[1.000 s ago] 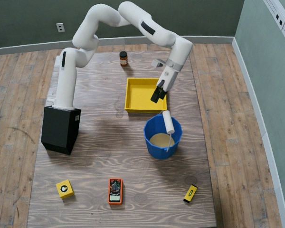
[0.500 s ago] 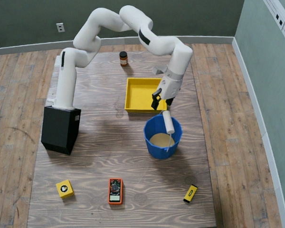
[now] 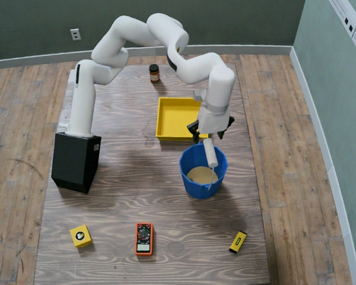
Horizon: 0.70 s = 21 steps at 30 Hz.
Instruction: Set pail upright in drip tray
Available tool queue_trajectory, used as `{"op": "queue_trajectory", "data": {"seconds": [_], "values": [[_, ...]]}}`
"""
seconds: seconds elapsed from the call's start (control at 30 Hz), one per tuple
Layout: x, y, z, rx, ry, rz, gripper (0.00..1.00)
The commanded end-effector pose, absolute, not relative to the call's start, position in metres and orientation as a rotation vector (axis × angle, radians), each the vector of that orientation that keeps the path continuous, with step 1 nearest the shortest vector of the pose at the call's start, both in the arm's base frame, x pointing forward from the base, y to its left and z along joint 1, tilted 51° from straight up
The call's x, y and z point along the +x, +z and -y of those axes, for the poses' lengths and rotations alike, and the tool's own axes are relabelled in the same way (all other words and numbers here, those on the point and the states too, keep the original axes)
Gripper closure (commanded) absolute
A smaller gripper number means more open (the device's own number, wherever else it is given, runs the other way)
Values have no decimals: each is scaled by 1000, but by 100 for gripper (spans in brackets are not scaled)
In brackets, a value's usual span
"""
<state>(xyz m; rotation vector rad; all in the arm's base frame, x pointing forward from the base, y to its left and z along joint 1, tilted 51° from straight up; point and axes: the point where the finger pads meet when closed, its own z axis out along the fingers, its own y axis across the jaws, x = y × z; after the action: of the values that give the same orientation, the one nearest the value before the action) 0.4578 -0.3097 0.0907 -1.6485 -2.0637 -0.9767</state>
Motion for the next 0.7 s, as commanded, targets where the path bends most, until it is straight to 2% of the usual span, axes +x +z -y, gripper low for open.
{"op": "queue_trajectory", "data": {"seconds": [0.0, 0.67], "values": [[464, 87, 325, -1760, -1082, 1883, 0], [465, 86, 329, -1788, -1111, 1832, 0]]}}
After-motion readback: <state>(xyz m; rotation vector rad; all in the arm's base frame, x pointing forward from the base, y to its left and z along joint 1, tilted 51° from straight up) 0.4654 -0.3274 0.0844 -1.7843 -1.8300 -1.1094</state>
